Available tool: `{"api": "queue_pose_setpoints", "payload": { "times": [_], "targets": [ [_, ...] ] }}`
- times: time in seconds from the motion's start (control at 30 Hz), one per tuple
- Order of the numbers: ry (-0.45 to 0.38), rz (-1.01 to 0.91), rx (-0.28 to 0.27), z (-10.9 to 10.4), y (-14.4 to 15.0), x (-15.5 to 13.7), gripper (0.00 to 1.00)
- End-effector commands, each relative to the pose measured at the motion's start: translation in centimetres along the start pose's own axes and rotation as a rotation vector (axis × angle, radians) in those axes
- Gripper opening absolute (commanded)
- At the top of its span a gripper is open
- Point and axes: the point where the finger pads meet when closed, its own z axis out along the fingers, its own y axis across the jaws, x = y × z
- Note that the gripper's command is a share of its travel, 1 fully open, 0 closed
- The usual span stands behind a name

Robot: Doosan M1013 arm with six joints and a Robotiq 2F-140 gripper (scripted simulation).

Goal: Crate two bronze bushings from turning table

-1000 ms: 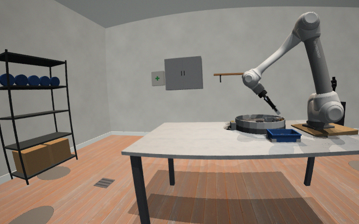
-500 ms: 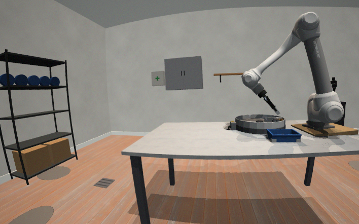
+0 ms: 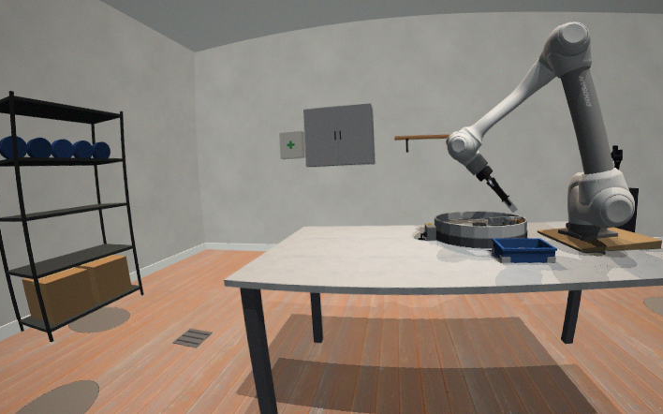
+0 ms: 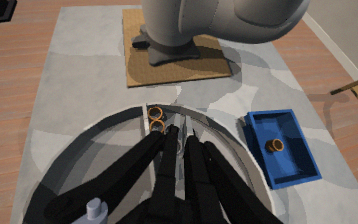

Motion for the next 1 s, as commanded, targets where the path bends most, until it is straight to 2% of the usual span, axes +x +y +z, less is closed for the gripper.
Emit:
{"api": "queue_pose_setpoints", "payload": {
  "times": [0.0, 0.63, 0.83, 0.97],
  "targets": [
    [0.0, 0.0, 0.0, 0.0, 0.0, 0.0, 0.06],
    [0.0, 0.0, 0.0, 0.0, 0.0, 0.0, 0.06],
    [0.0, 0.0, 0.0, 1.7, 0.0, -1.4, 0.06],
    [0.0, 0.0, 0.0, 1.8, 0.0, -1.5, 0.06]
  ]
}}
